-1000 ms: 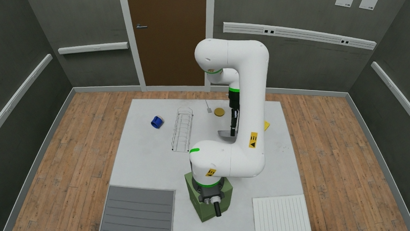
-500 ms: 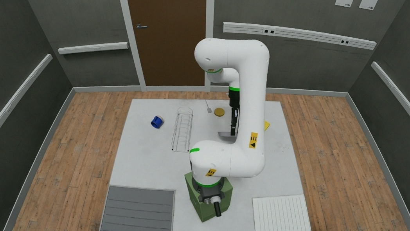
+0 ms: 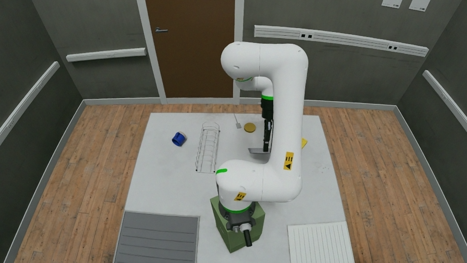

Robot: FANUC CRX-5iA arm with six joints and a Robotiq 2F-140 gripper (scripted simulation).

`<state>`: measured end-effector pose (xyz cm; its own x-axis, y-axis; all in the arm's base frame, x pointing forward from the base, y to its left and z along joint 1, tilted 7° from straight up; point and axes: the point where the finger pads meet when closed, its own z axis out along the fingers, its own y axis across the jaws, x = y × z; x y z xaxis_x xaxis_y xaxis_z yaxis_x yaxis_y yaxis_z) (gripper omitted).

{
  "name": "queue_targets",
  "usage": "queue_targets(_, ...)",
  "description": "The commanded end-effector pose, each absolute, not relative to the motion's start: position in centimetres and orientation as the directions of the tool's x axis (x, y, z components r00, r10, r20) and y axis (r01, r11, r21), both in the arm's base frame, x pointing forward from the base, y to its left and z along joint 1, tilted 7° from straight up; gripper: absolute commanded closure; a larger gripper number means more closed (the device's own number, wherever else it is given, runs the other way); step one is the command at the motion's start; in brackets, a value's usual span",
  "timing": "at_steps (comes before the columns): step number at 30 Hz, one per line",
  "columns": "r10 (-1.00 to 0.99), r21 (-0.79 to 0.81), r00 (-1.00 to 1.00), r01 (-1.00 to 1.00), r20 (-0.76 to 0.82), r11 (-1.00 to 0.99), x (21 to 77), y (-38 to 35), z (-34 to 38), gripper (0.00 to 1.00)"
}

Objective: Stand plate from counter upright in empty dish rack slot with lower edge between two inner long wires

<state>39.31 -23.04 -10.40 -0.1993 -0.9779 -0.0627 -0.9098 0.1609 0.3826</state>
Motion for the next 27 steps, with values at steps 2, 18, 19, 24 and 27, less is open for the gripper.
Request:
queue_targets(2,-0.978,0.381,-0.199,-0.910,-0.062,0.161,39.3,-23.1,-9.7,0.90)
queue_targets(18,-0.978,0.381,-0.199,-0.910,-0.062,0.161,38.8,-23.3,-5.7,0.90)
queue_targets(19,-0.978,0.381,-0.199,-0.910,-0.062,0.161,38.7,-23.3,-5.4,0.90)
queue_targets(24,-0.978,0.381,-0.199,-0.910,-0.062,0.161,38.6,-23.3,-3.9,0.90)
queue_targets(27,-0.978,0.381,-0.199,-0.910,-0.062,0.161,38.4,-23.4,-3.0,0.90)
